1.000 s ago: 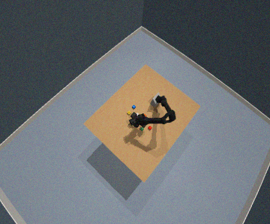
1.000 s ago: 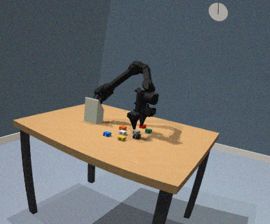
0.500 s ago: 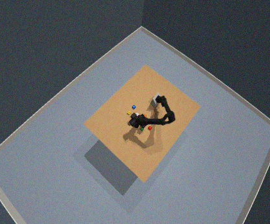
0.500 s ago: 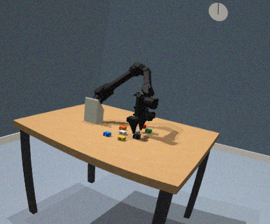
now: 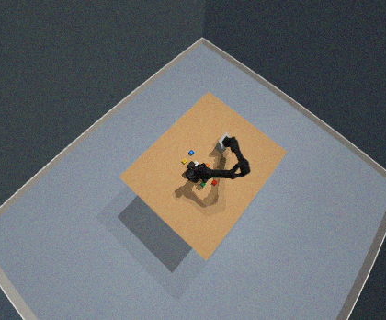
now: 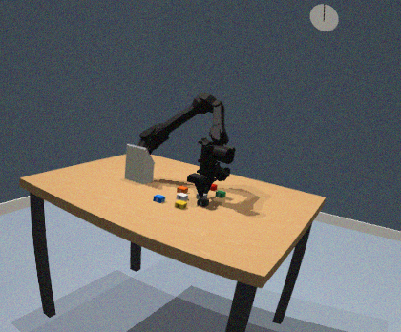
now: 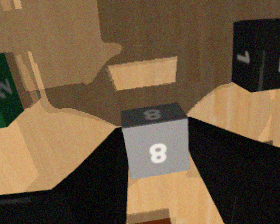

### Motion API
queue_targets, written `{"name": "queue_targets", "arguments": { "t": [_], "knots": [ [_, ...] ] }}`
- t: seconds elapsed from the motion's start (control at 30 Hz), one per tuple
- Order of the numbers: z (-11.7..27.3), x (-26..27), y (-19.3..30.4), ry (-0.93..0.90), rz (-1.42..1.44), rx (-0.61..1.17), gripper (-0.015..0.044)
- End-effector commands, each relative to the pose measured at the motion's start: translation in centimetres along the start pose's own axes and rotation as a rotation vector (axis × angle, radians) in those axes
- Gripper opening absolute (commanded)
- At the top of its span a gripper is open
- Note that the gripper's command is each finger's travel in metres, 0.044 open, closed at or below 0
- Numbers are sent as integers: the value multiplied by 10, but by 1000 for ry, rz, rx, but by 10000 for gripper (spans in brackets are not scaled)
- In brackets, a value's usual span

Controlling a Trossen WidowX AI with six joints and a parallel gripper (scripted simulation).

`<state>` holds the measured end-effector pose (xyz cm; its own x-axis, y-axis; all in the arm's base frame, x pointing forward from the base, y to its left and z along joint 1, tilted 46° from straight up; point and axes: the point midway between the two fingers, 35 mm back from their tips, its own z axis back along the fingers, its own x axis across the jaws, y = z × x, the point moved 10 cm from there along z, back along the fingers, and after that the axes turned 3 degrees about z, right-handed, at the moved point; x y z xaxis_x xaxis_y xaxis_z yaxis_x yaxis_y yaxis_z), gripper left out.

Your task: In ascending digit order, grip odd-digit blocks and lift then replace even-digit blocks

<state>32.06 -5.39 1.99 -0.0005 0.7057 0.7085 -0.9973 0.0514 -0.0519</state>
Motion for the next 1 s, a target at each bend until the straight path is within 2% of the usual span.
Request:
{"name": "queue_targets", "arguments": {
  "t": [0.0, 0.97],
  "knots": [
    [0, 0, 0, -2, -5, -1, 120],
    [15, 0, 0, -1, -5, -1, 120]
  ]
}}
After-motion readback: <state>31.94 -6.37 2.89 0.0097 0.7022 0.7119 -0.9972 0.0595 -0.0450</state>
